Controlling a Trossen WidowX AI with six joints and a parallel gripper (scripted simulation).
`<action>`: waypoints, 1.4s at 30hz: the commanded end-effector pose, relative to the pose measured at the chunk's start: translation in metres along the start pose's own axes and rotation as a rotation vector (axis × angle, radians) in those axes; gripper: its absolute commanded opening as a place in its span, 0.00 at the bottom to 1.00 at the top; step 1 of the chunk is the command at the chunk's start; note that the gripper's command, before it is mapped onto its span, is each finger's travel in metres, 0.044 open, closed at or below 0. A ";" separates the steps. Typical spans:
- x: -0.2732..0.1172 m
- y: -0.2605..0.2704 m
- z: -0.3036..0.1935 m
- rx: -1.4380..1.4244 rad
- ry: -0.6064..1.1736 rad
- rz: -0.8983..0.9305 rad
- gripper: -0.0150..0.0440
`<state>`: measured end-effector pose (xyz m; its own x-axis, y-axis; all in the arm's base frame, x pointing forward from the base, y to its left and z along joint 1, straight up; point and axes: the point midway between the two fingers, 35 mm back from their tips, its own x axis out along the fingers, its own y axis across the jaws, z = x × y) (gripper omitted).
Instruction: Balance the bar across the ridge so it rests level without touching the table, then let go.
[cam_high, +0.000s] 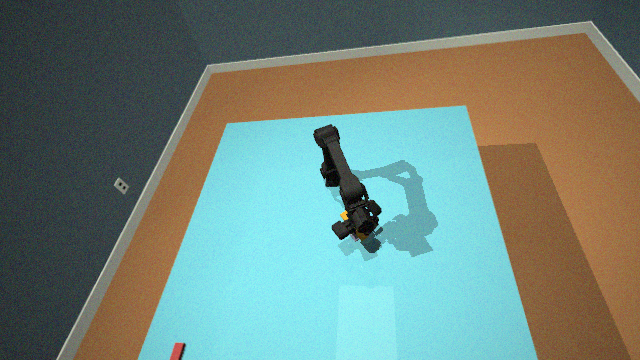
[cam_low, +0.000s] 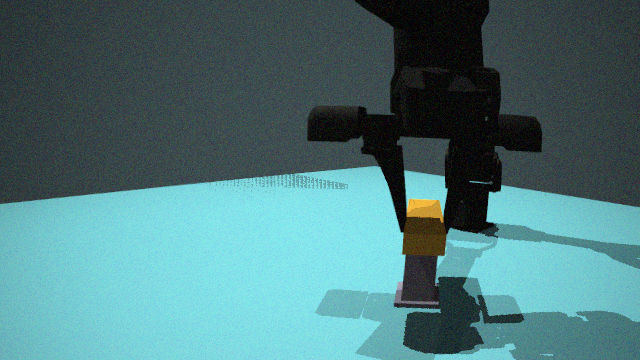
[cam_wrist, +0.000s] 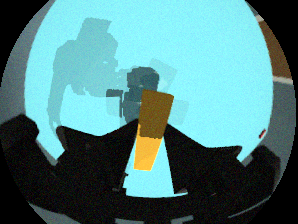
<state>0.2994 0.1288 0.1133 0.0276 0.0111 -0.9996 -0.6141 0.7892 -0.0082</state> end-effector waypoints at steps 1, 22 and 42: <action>0.001 0.000 0.000 0.002 0.004 0.002 0.25; 0.000 0.000 0.000 0.000 0.000 0.000 0.25; 0.000 0.000 0.000 0.000 0.000 0.000 0.54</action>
<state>0.2994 0.1288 0.1134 0.0276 0.0113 -0.9996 -0.6141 0.7892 -0.0081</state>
